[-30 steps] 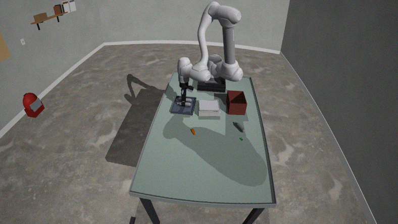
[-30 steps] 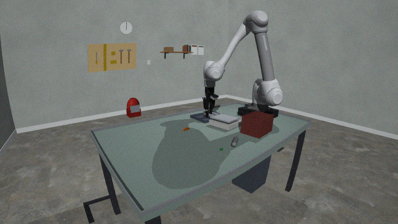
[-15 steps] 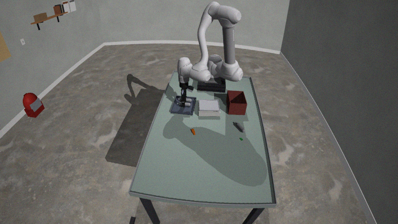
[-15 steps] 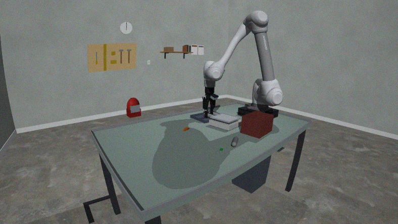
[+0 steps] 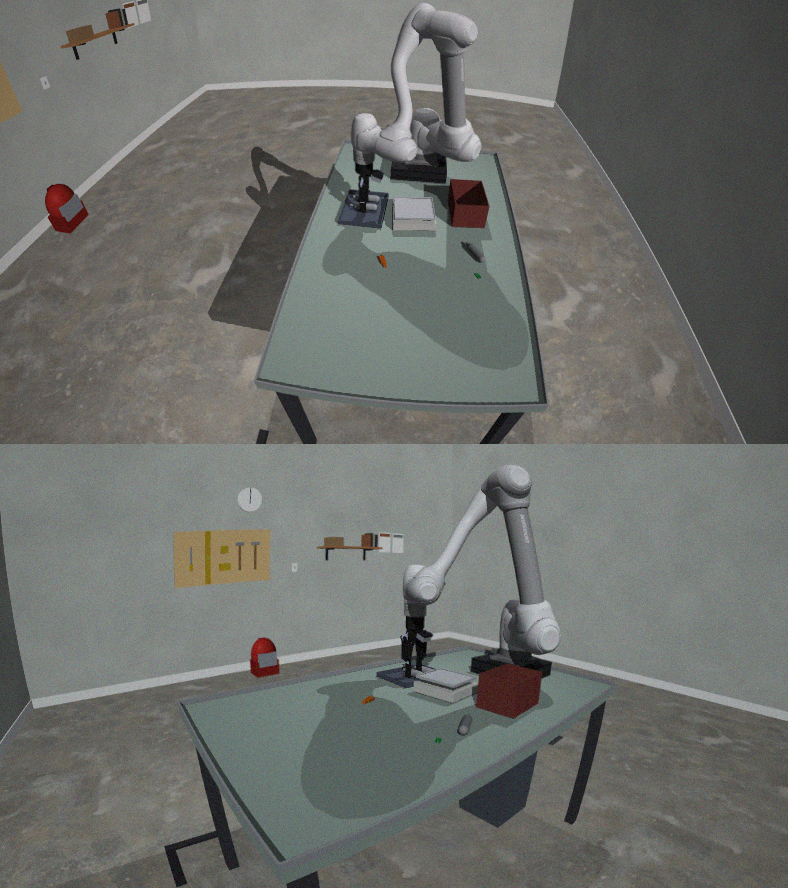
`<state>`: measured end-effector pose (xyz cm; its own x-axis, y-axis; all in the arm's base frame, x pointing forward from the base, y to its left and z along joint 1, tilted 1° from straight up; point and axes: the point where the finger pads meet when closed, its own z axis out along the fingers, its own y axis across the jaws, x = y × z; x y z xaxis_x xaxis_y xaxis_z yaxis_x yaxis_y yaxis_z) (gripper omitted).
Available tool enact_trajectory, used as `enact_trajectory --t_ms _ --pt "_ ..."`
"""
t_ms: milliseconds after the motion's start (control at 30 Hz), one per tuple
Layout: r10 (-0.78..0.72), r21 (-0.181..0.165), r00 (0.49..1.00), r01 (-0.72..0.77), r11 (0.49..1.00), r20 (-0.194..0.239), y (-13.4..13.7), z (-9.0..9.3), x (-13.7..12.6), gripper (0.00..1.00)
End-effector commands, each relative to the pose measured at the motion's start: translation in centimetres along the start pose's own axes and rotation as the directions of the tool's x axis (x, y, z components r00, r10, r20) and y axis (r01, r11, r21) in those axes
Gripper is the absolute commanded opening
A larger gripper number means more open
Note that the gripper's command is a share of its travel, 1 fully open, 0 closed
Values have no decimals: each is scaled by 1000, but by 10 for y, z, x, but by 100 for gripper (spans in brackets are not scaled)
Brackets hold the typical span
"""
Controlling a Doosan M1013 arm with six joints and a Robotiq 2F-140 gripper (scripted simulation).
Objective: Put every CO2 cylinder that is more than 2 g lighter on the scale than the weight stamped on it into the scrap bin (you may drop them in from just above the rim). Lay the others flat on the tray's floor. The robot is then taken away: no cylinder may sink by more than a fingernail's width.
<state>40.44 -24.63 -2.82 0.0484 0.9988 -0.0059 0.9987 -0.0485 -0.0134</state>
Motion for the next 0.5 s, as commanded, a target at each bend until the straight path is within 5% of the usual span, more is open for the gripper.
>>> enact_trajectory --t_ms 0,467 --pt "0 -1 1000 0 1000 0 0 0 0 41" --pt "0 -1 1000 0 1000 0 0 -8 0 41"
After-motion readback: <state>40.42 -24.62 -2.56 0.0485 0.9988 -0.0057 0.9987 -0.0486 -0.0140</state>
